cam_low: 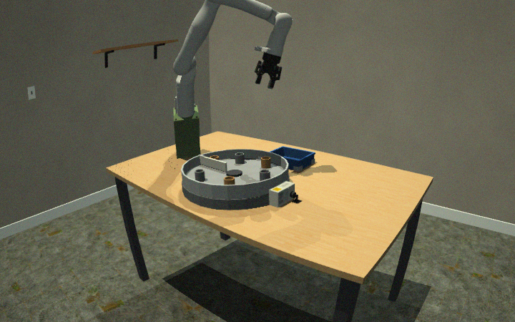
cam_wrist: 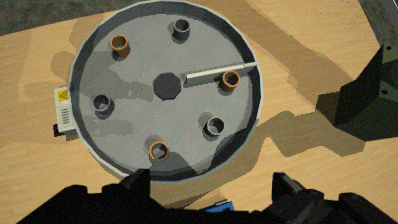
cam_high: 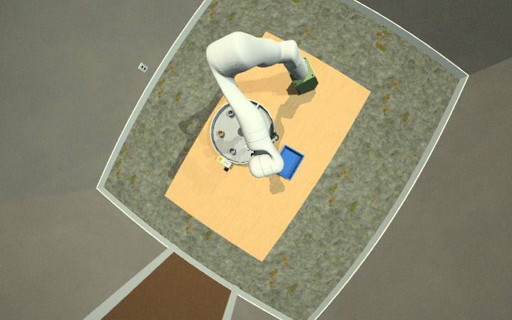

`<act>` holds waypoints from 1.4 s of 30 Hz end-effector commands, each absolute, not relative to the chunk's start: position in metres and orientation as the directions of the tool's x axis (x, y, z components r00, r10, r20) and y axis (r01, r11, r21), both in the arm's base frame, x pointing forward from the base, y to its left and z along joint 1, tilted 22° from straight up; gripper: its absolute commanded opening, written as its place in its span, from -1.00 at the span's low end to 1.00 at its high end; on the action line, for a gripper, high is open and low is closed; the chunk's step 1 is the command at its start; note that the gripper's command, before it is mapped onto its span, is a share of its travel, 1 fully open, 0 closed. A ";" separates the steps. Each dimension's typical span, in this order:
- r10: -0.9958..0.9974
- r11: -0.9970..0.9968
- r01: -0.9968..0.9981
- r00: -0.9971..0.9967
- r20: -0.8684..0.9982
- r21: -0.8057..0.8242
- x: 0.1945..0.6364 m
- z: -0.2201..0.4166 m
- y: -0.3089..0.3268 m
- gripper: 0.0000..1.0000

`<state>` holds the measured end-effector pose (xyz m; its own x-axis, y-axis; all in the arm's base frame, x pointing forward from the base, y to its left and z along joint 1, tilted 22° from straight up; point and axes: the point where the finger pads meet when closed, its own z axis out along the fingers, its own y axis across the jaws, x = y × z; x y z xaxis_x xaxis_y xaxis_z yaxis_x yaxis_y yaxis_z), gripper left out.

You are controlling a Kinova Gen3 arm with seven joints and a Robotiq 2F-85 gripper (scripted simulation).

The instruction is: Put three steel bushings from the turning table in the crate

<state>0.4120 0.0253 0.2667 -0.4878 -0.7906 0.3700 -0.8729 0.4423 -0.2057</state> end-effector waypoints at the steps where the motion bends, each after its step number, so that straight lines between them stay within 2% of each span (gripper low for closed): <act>1: -0.797 0.447 -0.862 -0.505 0.331 -0.239 0.408 0.281 0.018 1.00; 10: -0.797 0.447 -0.862 -0.505 0.331 -0.239 0.408 0.281 0.018 1.00; 15: -0.879 0.390 -0.854 -0.457 0.137 -0.343 0.408 0.280 0.019 1.00; 27: -0.879 0.390 -0.854 -0.457 0.137 -0.343 0.408 0.280 0.019 1.00; 32: -0.879 0.390 -0.855 -0.456 0.137 -0.343 0.379 0.246 -0.001 1.00; 42: -0.879 0.390 -0.855 -0.456 0.137 -0.343 0.379 0.246 -0.001 1.00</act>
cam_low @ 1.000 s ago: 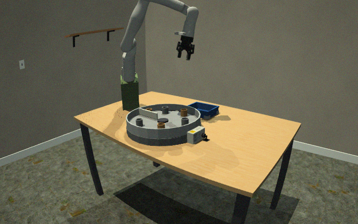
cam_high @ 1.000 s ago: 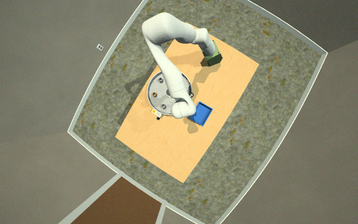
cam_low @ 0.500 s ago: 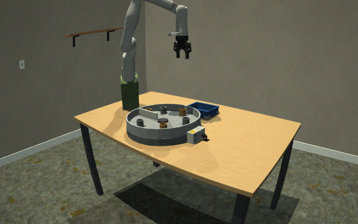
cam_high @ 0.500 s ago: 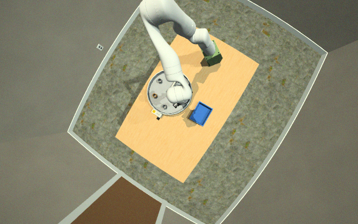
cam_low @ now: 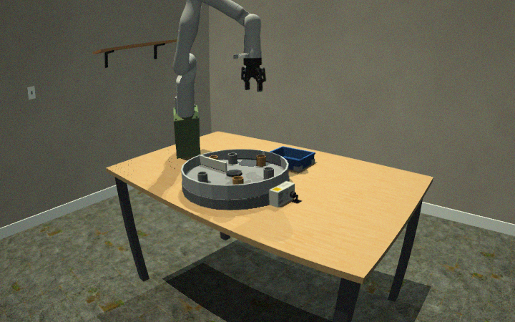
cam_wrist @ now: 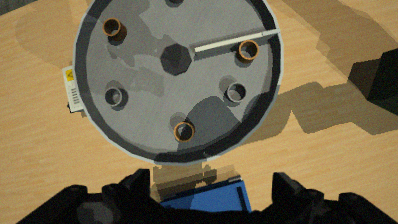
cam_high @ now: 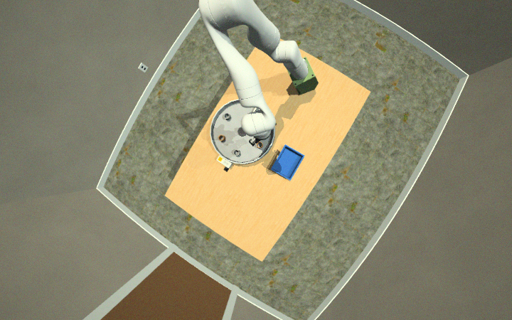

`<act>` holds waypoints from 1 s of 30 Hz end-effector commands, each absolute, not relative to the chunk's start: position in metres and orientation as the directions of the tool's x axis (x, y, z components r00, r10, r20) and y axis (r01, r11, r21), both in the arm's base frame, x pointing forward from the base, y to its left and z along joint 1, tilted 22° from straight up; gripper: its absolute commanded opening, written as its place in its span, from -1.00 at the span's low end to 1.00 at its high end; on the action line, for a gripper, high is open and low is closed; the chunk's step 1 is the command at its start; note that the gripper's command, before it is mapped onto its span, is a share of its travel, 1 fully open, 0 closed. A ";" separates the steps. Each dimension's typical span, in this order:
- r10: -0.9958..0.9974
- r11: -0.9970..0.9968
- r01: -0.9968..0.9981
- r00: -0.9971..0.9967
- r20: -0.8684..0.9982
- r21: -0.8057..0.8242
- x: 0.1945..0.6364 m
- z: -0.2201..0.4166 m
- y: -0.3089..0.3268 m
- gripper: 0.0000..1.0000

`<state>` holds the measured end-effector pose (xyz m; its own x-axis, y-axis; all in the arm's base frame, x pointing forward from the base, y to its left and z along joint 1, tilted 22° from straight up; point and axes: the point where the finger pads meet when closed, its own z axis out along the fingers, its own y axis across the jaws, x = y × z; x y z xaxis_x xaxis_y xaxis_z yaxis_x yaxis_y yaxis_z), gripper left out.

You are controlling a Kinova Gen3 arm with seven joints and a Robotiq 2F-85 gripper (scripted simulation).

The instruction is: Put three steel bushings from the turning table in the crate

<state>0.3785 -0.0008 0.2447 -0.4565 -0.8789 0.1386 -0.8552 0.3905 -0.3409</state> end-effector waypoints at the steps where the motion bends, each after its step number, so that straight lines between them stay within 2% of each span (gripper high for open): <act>1: -0.879 0.390 -0.855 -0.456 0.137 -0.343 0.379 0.246 -0.001 1.00; 7: -0.879 0.391 -0.854 -0.457 0.136 -0.344 0.349 0.212 -0.020 1.00; 19: -0.879 0.391 -0.854 -0.457 0.136 -0.344 0.349 0.212 -0.020 1.00; 24: -0.879 0.391 -0.853 -0.457 0.135 -0.345 0.319 0.178 -0.039 1.00; 30: -0.879 0.391 -0.853 -0.457 0.135 -0.345 0.319 0.178 -0.039 1.00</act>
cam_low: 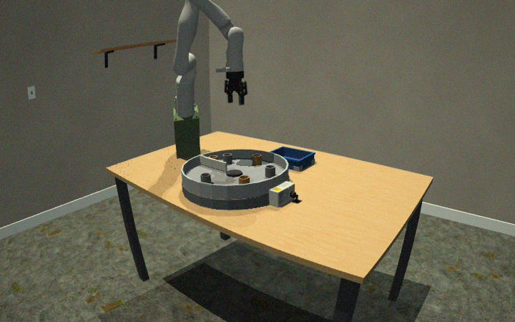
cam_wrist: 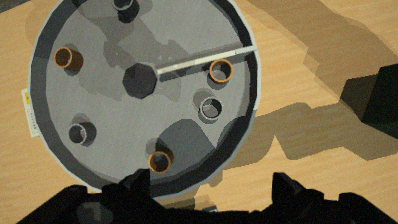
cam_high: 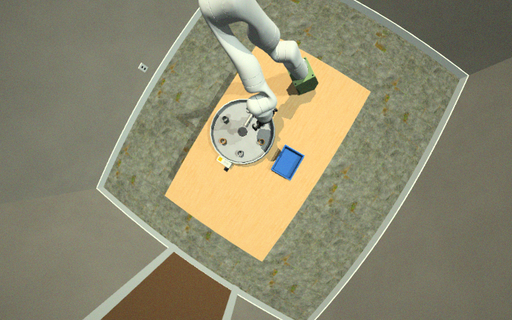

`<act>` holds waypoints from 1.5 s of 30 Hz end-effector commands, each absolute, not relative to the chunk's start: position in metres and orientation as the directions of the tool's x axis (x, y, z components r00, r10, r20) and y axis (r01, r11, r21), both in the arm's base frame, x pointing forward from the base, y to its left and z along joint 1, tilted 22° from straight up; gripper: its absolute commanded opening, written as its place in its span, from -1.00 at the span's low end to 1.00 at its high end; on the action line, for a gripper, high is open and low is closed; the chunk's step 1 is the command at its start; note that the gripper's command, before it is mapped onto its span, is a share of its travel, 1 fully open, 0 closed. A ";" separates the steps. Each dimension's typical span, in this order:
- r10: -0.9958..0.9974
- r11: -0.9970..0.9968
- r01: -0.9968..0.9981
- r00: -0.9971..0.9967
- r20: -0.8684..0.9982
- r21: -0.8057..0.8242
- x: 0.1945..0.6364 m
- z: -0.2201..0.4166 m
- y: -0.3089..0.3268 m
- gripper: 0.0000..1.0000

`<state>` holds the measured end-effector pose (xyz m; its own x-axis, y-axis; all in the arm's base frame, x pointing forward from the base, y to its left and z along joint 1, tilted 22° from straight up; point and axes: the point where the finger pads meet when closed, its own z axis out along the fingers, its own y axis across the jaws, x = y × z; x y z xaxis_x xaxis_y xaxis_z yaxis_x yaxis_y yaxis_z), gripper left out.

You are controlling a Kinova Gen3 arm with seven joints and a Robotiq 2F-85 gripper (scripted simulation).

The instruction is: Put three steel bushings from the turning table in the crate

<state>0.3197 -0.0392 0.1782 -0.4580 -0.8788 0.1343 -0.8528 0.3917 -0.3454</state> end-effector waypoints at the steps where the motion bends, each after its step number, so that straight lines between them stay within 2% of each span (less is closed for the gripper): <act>1: -0.879 0.391 -0.853 -0.457 0.135 -0.345 0.319 0.178 -0.039 1.00; 6: -0.879 0.391 -0.853 -0.457 0.135 -0.345 0.319 0.178 -0.039 1.00; 11: -0.879 0.391 -0.853 -0.458 0.133 -0.346 0.289 0.144 -0.059 1.00; 45: -0.879 0.392 -0.852 -0.458 0.133 -0.347 0.289 0.145 -0.059 1.00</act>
